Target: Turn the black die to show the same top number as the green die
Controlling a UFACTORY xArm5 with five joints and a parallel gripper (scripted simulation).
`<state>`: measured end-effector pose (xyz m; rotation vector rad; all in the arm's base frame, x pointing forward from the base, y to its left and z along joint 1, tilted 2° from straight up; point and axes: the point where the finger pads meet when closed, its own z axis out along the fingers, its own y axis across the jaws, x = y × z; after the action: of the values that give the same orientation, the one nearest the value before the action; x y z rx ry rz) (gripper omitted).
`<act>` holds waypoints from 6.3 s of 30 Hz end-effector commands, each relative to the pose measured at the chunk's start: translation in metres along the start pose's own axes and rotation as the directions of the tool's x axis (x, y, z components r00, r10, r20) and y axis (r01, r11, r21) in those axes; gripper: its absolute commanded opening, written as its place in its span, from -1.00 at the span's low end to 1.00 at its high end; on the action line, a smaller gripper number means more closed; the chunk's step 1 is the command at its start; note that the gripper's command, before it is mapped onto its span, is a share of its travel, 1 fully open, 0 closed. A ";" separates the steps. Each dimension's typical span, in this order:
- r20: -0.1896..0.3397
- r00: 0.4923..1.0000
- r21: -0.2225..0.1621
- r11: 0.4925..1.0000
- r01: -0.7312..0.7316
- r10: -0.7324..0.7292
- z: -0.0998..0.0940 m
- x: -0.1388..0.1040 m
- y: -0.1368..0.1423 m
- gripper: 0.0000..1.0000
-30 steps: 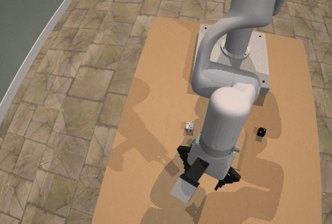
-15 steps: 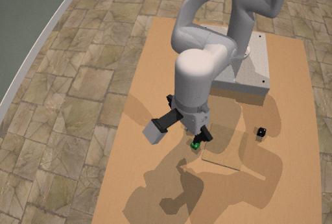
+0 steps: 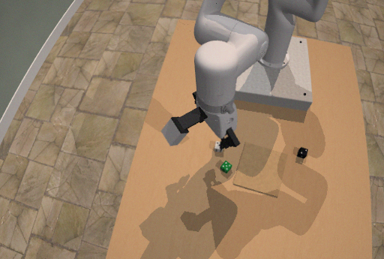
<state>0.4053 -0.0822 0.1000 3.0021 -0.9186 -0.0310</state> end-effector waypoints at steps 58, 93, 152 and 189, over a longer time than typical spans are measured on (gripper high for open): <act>-0.003 1.000 0.001 1.000 -0.001 0.001 0.103 0.002 0.003 1.00; -0.002 1.000 -0.002 1.000 -0.001 0.001 0.104 0.023 -0.061 1.00; 0.000 1.000 -0.006 1.000 -0.001 0.001 0.106 -0.041 -0.093 1.00; -0.003 1.000 -0.020 1.000 -0.001 0.001 0.110 -0.200 -0.170 1.00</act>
<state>0.3322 0.1699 -0.0089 2.9807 -0.9131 -0.0385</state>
